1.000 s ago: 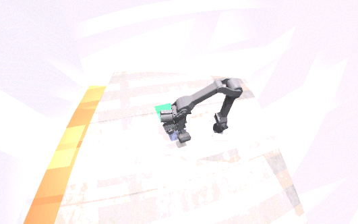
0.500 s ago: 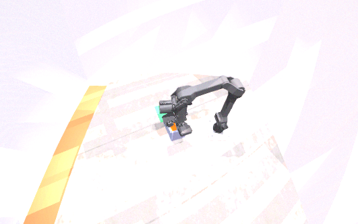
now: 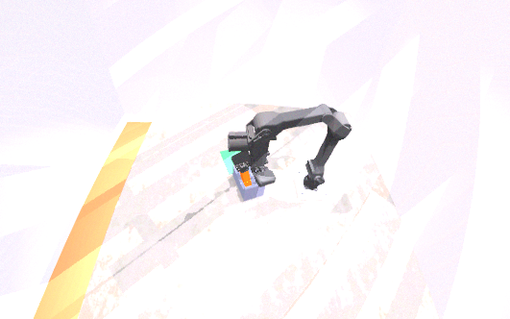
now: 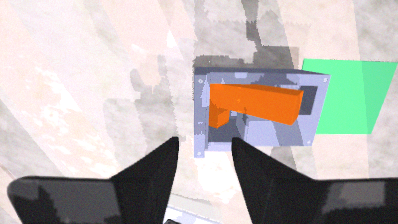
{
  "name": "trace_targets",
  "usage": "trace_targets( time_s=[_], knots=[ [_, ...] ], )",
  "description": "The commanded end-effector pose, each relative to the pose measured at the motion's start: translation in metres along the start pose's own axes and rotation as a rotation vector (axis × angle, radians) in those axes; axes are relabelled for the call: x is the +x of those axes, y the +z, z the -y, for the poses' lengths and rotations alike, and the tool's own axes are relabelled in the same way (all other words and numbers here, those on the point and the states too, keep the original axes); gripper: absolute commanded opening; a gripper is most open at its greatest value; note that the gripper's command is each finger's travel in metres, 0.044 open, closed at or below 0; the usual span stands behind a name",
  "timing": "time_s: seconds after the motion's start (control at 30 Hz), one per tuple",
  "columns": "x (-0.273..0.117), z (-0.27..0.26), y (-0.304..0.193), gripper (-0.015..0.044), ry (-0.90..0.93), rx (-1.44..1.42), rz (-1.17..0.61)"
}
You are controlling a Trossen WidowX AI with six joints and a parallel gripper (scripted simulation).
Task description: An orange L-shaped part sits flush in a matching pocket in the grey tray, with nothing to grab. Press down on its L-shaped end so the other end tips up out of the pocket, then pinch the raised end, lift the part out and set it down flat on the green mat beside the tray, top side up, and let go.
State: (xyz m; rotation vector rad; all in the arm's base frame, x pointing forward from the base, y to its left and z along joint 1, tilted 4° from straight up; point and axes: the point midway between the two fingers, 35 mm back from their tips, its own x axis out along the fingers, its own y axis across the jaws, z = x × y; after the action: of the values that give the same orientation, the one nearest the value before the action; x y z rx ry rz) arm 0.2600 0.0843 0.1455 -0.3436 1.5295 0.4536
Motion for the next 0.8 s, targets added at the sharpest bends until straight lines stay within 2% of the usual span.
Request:
trace_targets(
  time_s=[0.0,0.47,0.5,0.6,0.77],
  knots=[
    [0.000,0.000,0.000,0.0180,-0.001,0.000,0.003],
    [0.000,0.000,0.000,0.0180,-0.001,0.000,0.003],
    [0.000,0.001,0.001,0.0206,-0.001,0.019,0.003],
    [0.000,0.008,0.002,0.0280,-0.002,0.175,0.002],
    [-0.002,0.033,0.007,0.0280,-0.005,0.704,0.001]
  ],
)
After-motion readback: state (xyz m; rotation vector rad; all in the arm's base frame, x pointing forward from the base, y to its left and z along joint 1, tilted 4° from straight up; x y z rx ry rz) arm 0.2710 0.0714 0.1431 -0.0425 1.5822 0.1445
